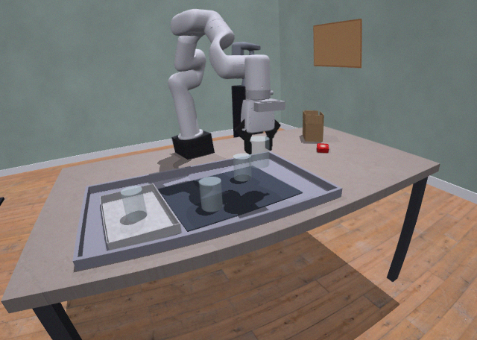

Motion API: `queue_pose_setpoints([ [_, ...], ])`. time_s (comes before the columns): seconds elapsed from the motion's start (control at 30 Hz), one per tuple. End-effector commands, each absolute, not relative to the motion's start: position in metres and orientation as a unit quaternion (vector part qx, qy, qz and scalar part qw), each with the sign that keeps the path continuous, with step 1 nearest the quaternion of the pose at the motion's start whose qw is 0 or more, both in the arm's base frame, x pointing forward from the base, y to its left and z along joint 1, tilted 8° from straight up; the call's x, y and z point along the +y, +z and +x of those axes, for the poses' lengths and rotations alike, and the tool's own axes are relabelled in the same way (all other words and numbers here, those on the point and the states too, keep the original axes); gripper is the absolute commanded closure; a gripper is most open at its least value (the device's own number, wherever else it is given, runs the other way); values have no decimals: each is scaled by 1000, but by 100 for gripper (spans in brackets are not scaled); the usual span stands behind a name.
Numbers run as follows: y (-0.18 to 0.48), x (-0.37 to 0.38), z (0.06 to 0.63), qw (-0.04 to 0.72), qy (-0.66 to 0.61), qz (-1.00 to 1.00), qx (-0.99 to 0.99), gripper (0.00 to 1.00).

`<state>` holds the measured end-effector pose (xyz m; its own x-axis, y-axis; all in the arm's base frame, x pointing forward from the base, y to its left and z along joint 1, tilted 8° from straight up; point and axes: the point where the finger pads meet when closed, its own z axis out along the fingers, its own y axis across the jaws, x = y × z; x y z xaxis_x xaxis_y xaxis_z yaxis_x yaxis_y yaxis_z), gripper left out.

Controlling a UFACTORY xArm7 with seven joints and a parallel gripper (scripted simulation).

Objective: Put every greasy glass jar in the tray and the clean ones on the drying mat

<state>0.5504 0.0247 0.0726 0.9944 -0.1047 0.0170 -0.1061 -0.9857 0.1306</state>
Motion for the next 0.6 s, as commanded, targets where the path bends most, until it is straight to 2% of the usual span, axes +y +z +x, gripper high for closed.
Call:
queue_pose_setpoints([
  [0.0, 86, 27, 553, 65, 9, 996, -53, 100],
  [0.57, 123, 28, 552, 65, 9, 996, -53, 100],
])
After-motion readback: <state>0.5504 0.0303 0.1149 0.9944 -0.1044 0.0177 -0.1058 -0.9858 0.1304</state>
